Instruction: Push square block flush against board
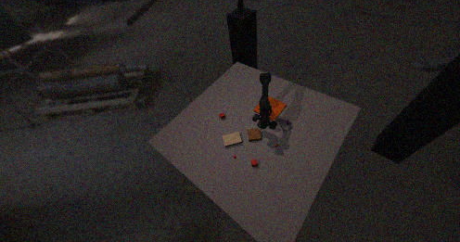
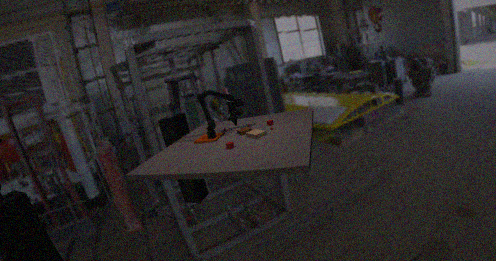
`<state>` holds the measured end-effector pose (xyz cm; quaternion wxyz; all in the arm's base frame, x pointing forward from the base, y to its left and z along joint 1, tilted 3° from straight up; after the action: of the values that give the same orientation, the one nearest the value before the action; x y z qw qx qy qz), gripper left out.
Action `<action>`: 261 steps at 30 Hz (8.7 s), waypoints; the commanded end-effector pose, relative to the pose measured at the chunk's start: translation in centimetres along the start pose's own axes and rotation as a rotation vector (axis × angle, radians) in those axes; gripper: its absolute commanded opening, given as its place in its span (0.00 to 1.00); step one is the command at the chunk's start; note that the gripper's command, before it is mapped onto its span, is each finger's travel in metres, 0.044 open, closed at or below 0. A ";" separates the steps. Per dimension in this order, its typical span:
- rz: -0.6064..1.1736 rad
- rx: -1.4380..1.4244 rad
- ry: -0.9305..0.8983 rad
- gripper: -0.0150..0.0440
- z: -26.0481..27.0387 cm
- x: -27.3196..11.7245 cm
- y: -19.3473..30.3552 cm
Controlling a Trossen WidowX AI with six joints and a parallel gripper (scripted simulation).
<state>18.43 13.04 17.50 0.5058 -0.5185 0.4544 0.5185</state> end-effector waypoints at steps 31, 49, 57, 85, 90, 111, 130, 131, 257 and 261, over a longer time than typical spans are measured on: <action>0.002 0.952 0.005 0.25 -1.1 5.6 -0.2; 0.000 0.953 0.006 0.25 -2.4 5.6 -1.6; -0.001 0.954 0.006 0.25 -3.3 5.6 -2.4; -0.003 0.955 0.007 0.25 -5.2 5.5 -4.6; -0.003 0.956 0.007 0.25 -4.5 5.5 -4.1; 0.000 0.957 0.005 0.25 -2.0 5.6 -1.8; -0.008 0.838 -0.009 0.25 -1.6 0.1 -3.2; -0.009 0.804 -0.009 0.25 -1.5 0.0 -3.5; -0.010 -0.766 0.007 0.25 -0.7 1.0 -17.5; -0.010 -0.766 0.008 0.25 -0.7 -0.2 -17.4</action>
<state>35.93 13.80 17.39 0.2767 -0.6724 0.2264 0.6481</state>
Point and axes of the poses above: the point midway between the two fingers, 35 mm back from their tips, its own x axis out along the fingers, its own z axis across the jaws, y = z × x, the point moved 8 cm from there along -x, back along the fingers, and after that the axes turned 4 degrees about x, right-handed, at the moved point
